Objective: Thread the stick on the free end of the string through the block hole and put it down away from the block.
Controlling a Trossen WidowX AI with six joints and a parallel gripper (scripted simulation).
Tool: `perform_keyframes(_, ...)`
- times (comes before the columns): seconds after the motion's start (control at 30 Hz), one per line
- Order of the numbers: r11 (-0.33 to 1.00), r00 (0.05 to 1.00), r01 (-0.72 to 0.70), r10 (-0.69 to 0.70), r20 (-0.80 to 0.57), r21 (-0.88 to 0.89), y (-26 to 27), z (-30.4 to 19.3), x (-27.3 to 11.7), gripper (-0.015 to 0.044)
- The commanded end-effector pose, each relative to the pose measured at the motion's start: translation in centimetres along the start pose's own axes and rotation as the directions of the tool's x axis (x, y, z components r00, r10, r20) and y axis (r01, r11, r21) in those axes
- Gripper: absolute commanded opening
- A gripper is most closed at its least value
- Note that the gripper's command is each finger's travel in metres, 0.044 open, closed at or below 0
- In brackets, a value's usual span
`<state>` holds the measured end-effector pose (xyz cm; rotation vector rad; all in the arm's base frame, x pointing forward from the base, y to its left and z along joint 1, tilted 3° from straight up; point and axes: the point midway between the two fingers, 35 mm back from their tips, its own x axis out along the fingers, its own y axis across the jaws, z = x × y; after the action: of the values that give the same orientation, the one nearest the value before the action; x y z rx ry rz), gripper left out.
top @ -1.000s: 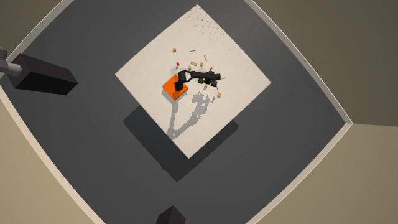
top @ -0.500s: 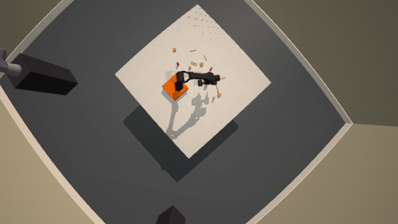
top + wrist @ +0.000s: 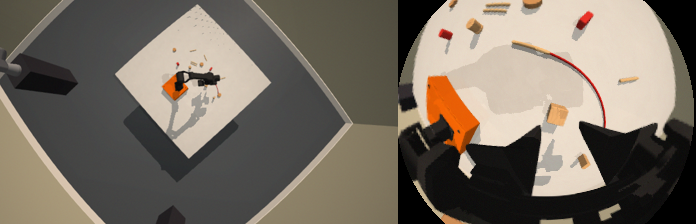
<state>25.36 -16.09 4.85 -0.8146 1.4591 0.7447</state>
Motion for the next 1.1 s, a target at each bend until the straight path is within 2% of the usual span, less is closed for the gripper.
perform_keyframes(0.0,1.000,1.000,0.000,0.000,0.000,0.000,0.00,0.00,0.00,0.0238)
perform_keyframes(0.13,1.000,1.000,0.000,0.000,0.000,0.000,0.00,0.00,0.00,0.0238)
perform_keyframes(0.43,1.000,1.000,0.000,0.000,0.000,0.000,0.00,0.00,0.00,0.0002)
perform_keyframes(1.03,1.000,1.000,0.000,0.000,0.000,0.000,0.00,0.00,0.00,0.0000)
perform_keyframes(1.07,1.000,1.000,0.000,0.000,0.000,0.000,0.00,0.00,0.00,0.0026)
